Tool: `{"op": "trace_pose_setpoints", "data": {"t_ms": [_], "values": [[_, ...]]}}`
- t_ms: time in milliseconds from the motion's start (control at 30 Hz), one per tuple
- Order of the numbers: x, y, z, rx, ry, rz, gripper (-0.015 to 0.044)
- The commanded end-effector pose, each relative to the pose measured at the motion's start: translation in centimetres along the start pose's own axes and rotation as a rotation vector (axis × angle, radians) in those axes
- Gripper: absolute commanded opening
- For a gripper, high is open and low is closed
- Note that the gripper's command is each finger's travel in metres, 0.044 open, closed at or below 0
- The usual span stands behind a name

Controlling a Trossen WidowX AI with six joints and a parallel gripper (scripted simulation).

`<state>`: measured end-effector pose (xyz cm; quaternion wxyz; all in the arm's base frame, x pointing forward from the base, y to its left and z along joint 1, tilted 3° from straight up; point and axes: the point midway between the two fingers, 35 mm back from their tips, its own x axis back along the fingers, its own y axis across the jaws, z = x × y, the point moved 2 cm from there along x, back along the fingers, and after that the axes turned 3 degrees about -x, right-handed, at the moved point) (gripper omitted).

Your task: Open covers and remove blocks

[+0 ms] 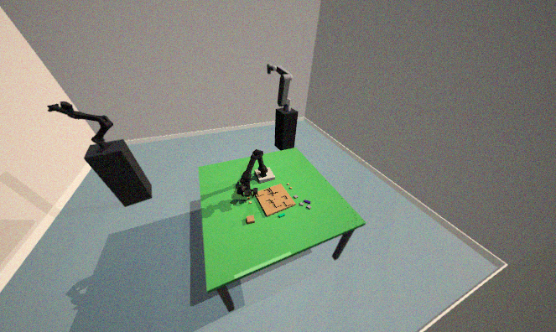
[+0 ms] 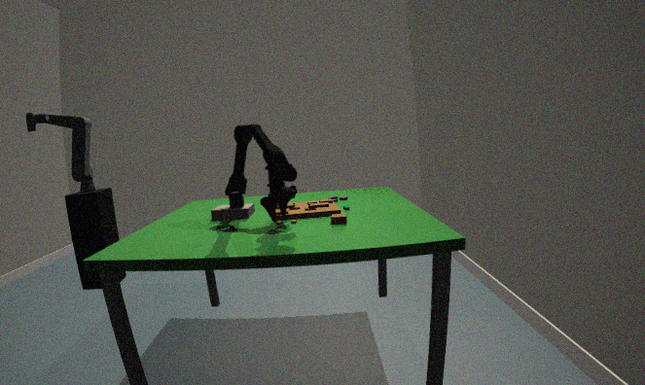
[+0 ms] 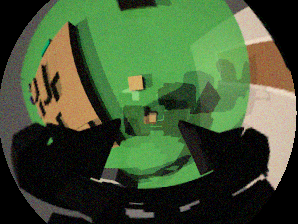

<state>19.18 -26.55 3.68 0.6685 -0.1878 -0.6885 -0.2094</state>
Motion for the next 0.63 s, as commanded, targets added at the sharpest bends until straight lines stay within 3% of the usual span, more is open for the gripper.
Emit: {"op": "trace_pose_setpoints", "data": {"t_ms": [0,600], "values": [[1.5,-0.1,-0.2,0.001,-0.011,0.006,0.0440],[6.1,-0.1,-0.5,-0.024,-0.037,0.017,0.0440]]}}
